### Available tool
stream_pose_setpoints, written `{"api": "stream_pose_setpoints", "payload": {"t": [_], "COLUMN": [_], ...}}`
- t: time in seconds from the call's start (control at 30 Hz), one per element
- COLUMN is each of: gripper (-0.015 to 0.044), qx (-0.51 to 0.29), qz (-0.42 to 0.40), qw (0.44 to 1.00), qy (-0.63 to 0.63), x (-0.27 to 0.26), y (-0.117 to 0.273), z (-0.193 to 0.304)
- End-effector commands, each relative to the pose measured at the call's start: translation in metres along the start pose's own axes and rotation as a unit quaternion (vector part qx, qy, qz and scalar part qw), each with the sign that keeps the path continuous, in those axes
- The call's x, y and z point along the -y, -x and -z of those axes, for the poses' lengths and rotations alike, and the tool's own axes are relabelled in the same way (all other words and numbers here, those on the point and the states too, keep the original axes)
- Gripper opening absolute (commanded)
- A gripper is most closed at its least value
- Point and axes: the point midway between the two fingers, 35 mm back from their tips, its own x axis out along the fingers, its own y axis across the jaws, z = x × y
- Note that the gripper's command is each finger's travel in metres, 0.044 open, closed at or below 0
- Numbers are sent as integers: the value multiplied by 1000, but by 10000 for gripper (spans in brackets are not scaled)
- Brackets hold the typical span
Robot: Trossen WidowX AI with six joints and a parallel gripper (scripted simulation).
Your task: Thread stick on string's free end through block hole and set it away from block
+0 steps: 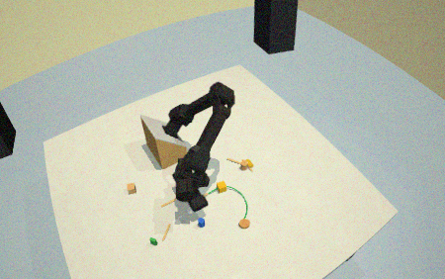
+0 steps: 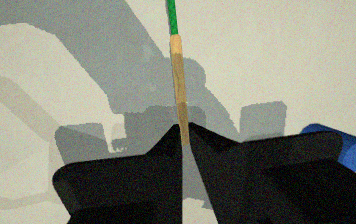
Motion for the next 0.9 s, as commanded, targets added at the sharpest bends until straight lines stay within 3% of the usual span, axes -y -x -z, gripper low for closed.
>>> {"api": "stream_pose_setpoints", "payload": {"t": [0.0, 0.17, 0.33, 0.5, 0.77, 0.87], "gripper": [79, 210, 210, 210, 420, 440], "qx": [0, -1, -1, -1, 0, 0], "qz": [0, 0, 2, 2, 9, 8], "qw": [1000, 1000, 1000, 1000, 1000, 1000], "qy": [0, 0, 1, 1, -1, 0], "x": [0, 1, 1, 1, 3, 3], "y": [0, 10, 78, 80, 86, 105], "z": [0, 0, -6, -6, -5, -8]}}
